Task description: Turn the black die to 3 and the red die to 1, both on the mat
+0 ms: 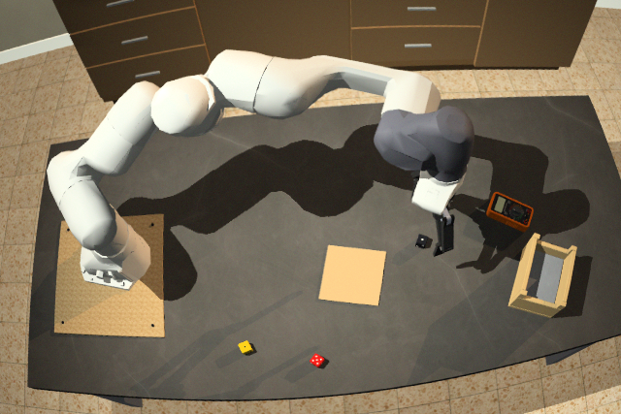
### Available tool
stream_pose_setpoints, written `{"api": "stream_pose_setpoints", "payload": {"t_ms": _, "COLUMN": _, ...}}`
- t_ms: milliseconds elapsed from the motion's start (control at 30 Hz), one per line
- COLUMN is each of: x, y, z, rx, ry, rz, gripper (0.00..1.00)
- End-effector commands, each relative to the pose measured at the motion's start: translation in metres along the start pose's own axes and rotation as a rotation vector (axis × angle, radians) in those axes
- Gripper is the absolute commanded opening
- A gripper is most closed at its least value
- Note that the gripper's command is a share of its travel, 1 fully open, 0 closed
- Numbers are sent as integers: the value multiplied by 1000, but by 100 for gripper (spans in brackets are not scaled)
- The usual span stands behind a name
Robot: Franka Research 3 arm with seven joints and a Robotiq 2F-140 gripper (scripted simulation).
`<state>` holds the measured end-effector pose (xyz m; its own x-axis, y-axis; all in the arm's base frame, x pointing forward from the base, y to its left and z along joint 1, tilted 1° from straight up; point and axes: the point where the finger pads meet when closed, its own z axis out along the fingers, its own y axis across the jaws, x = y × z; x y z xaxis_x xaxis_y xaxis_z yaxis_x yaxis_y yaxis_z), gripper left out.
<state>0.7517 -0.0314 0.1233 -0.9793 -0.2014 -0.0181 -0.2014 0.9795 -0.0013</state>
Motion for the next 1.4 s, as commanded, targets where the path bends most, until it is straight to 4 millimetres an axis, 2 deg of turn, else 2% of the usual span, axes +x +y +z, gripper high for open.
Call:
{"api": "stream_pose_setpoints", "payload": {"t_ms": 0, "x": 0, "y": 3, "z": 1, "rx": -5, "ry": 11, "rz": 174, "gripper": 100}}
{"api": "stream_pose_setpoints", "payload": {"t_ms": 400, "x": 0, "y": 3, "z": 2, "rx": -4, "ry": 11, "rz": 333, "gripper": 100}}
{"api": "stream_pose_setpoints", "payload": {"t_ms": 900, "x": 0, "y": 2, "z": 3, "rx": -2, "ry": 10, "rz": 613, "gripper": 100}}
{"api": "stream_pose_setpoints", "payload": {"t_ms": 1200, "x": 0, "y": 2, "z": 4, "rx": -1, "ry": 10, "rz": 656, "gripper": 100}}
{"api": "stream_pose_setpoints", "payload": {"t_ms": 1233, "x": 0, "y": 2, "z": 4, "rx": -1, "ry": 10, "rz": 656, "gripper": 32}}
{"api": "stream_pose_setpoints", "payload": {"t_ms": 1367, "x": 0, "y": 2, "z": 4, "rx": -1, "ry": 10, "rz": 656, "gripper": 32}}
